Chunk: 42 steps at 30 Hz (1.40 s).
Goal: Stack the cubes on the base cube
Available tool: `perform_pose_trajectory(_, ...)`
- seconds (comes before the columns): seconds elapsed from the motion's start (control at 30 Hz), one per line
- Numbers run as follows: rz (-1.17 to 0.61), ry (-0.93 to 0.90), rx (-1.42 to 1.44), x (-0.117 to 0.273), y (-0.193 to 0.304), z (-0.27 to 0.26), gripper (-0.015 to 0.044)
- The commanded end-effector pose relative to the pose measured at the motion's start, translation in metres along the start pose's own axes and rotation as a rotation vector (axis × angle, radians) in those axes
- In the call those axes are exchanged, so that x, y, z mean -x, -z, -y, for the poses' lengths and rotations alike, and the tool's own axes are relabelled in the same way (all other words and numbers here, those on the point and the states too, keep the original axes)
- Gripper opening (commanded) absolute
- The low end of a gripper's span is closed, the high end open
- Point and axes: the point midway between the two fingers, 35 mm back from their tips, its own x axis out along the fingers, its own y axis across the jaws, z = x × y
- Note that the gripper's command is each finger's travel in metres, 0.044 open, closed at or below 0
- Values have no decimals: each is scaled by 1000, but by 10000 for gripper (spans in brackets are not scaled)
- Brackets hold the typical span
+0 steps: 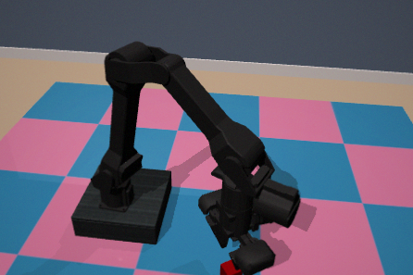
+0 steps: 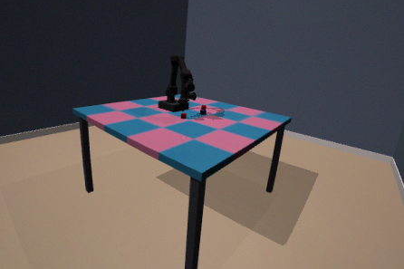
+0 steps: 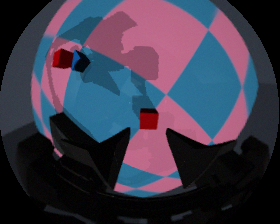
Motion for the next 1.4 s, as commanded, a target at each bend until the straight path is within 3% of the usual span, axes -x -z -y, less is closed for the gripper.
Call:
perform_pose_trajectory(0.0, 10, 11, 5, -9, -2, 2, 265)
perform_pose_trajectory(0.83, 10, 11, 5, -45, -2, 2, 265)
perform_pose_trajectory(1.03, 10, 11, 5, -45, -2, 2, 108)
perform_pose_trajectory(1.37, 10, 11, 5, -28, -3, 4, 105)
